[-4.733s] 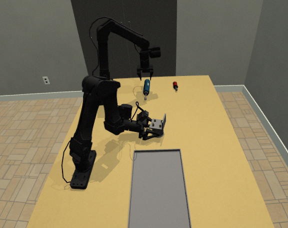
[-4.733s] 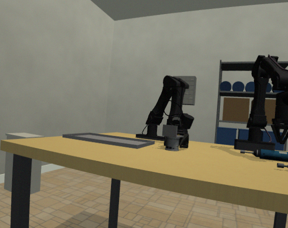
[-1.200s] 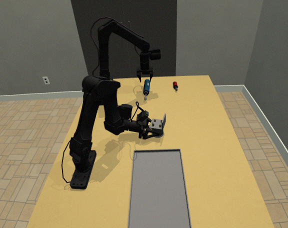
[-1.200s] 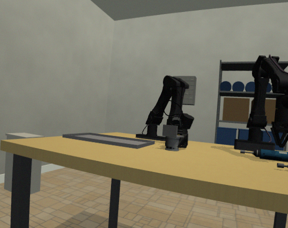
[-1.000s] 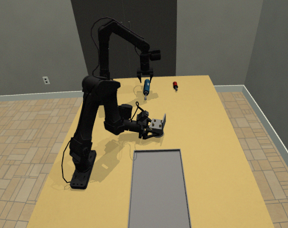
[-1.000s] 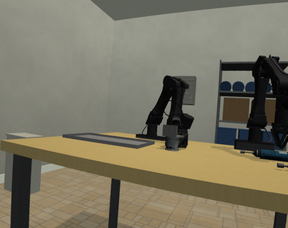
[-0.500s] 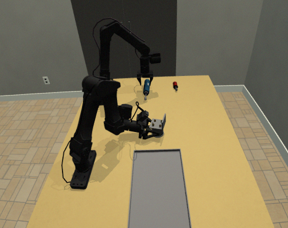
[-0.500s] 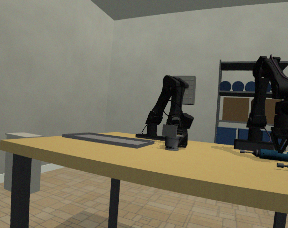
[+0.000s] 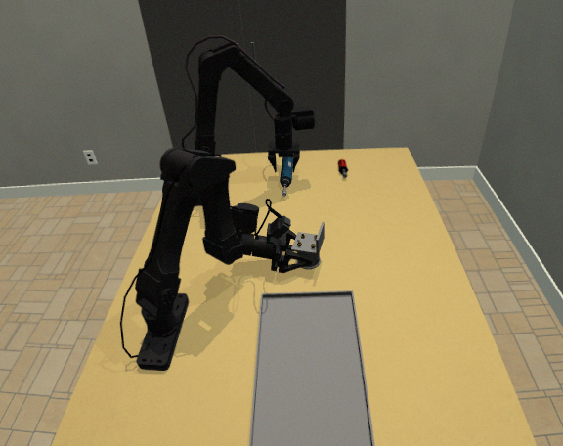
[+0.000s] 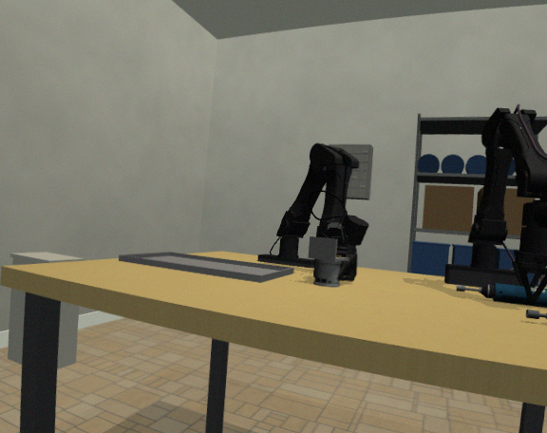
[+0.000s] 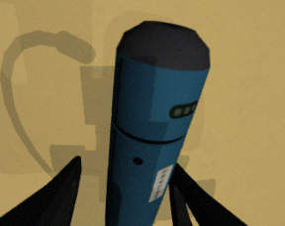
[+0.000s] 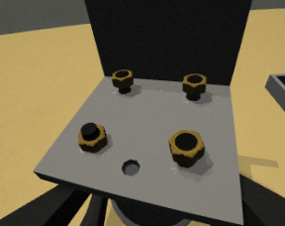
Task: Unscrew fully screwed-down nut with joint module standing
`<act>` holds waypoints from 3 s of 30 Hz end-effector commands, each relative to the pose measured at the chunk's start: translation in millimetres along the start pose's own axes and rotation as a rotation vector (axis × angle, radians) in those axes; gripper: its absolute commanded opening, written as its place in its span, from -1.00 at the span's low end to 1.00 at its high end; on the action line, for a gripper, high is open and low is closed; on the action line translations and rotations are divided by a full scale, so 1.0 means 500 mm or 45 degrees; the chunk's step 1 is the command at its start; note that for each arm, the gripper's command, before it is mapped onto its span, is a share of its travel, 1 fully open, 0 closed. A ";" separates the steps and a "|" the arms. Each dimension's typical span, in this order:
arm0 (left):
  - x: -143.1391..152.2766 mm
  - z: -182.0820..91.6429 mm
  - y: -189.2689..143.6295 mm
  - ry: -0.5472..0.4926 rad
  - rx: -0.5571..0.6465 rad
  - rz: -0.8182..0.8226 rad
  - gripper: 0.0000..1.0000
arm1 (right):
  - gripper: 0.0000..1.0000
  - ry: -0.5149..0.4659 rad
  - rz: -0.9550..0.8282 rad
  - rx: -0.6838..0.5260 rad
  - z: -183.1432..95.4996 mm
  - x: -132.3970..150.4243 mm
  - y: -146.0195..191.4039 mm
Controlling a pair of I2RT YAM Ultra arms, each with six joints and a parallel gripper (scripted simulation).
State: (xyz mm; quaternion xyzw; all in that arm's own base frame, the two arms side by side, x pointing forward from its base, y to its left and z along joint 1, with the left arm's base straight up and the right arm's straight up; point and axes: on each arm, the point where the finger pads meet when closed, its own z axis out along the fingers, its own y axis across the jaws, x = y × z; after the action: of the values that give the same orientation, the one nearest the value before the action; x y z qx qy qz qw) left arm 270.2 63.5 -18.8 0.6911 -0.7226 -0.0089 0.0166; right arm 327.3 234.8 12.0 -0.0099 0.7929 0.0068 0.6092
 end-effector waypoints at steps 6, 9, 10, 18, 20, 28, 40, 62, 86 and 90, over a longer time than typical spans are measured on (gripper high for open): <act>-0.003 -0.005 -0.027 -0.015 0.066 0.000 0.30 | 0.17 0.013 -0.003 -0.004 0.006 0.004 0.005; -0.002 -0.002 -0.025 -0.015 0.061 0.005 0.30 | 0.17 0.013 -0.003 -0.004 0.006 0.004 0.005; -0.002 0.000 -0.024 -0.014 0.058 0.007 0.30 | 0.17 0.013 -0.003 -0.004 0.006 0.004 0.005; -0.005 -0.003 -0.022 -0.017 0.059 0.005 0.30 | 0.17 0.013 -0.003 -0.004 0.006 0.004 0.005; -0.005 -0.003 -0.022 -0.017 0.059 0.005 0.30 | 0.17 0.013 -0.003 -0.004 0.006 0.004 0.005; 0.001 0.010 -0.011 -0.016 0.040 0.028 0.30 | 0.17 0.013 -0.003 -0.004 0.006 0.004 0.005; 0.002 0.011 -0.008 -0.015 0.032 0.031 0.30 | 0.17 0.013 -0.003 -0.004 0.006 0.004 0.005; 0.000 0.015 -0.006 -0.021 0.029 0.032 0.30 | 0.17 0.013 -0.003 -0.004 0.006 0.004 0.005; -0.004 0.003 -0.015 -0.018 0.048 0.016 0.30 | 0.17 0.013 -0.003 -0.004 0.006 0.004 0.005; -0.004 0.003 -0.015 -0.018 0.048 0.016 0.30 | 0.17 0.013 -0.003 -0.004 0.006 0.004 0.005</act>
State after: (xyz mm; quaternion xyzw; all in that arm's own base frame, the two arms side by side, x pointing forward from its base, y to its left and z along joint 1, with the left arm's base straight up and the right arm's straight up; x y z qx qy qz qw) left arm 276.3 64.4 -22.0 0.6877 -0.7260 -0.0006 0.0027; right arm 327.3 234.8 12.0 -0.0099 0.7929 0.0068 0.6092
